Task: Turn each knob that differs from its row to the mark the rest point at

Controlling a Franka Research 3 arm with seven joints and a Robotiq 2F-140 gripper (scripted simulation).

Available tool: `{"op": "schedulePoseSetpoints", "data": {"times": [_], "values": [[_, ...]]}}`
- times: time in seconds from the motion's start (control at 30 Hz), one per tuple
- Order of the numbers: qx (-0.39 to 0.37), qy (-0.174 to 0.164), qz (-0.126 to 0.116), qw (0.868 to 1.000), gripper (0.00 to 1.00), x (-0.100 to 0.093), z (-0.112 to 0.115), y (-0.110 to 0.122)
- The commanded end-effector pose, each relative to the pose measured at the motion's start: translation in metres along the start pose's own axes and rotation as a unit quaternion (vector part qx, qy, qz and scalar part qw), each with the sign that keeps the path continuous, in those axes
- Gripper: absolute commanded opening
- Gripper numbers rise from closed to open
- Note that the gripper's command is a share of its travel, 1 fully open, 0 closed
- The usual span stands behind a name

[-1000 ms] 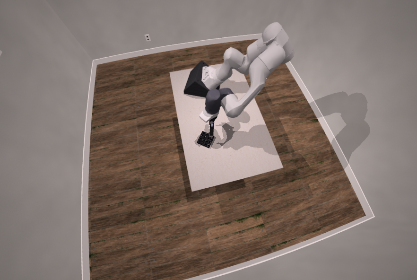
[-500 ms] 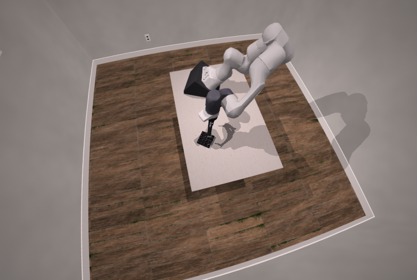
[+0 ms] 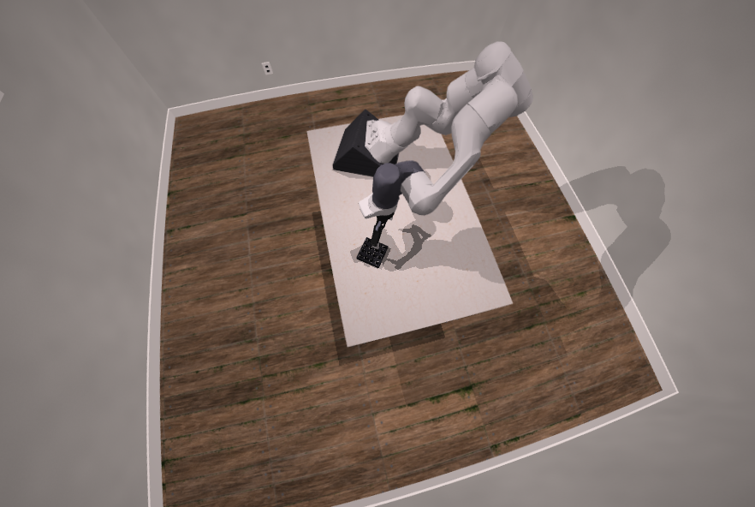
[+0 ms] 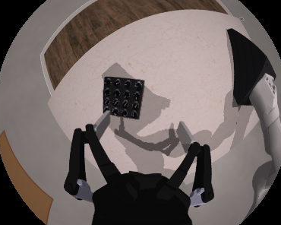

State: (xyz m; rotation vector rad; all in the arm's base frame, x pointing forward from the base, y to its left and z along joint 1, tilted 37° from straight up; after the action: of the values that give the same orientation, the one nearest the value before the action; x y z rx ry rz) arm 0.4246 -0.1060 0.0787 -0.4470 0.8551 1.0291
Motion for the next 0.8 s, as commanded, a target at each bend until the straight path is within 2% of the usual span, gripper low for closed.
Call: {"op": "schedulePoseSetpoints", "data": {"times": [0.0,0.57,0.77], "values": [[0.064,0.004,0.006,0.998,1.0,0.0004,0.0008,0.0003],[0.182,0.005,0.006,0.983,1.0,-0.0011,0.0038,-0.0046],[0.235,0.005,0.005,0.972,1.0,-0.0017,0.0053,-0.0069]]}}
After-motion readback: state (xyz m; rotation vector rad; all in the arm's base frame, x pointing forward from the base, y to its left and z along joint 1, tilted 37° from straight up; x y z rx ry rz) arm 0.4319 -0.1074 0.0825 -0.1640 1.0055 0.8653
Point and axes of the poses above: the point where the finger pads meet when closed, its own x axis out along the fingers, its own y axis across the jaws, z = x × y, the point moved 2 cm from there along -x, back along the fingers, and after that the axes turned 5 degrees about -x, right-handed, at the moved point
